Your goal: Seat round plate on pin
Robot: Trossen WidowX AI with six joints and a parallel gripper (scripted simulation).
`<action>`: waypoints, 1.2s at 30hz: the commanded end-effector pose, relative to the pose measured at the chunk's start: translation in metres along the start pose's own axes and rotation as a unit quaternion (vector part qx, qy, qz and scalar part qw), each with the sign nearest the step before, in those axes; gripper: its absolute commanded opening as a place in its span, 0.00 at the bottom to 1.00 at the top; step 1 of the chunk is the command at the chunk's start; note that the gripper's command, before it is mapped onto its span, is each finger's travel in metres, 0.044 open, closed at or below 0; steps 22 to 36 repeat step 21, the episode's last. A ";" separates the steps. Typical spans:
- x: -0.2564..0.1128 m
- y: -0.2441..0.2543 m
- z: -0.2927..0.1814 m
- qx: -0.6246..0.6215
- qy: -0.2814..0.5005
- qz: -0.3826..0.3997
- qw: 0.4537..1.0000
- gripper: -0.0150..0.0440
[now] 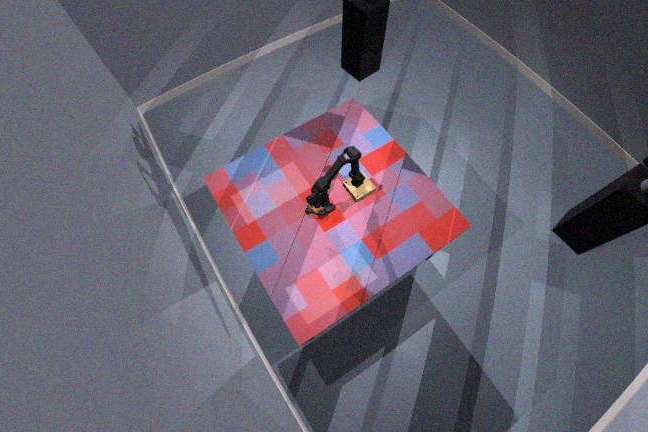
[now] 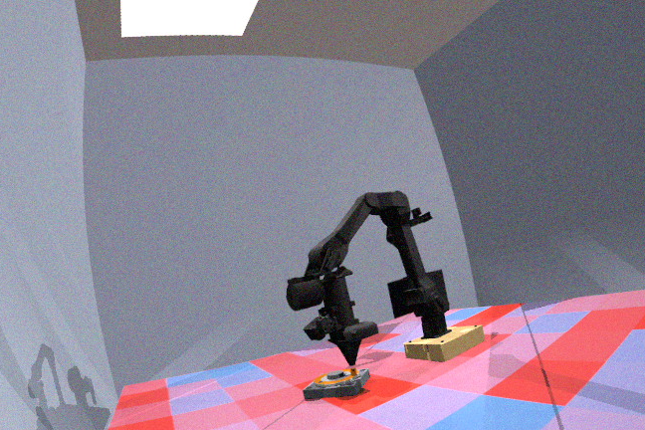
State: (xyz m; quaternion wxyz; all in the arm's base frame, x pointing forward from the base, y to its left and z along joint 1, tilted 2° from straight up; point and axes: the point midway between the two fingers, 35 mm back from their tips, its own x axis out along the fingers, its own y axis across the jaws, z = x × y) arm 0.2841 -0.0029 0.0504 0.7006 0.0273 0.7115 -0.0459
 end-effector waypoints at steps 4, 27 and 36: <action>-0.033 0.000 -0.001 -0.001 -0.009 0.000 1.000 0.25; -0.024 0.000 0.001 -0.001 -0.008 0.001 1.000 0.25; -0.024 0.000 0.001 -0.001 -0.008 0.001 1.000 0.25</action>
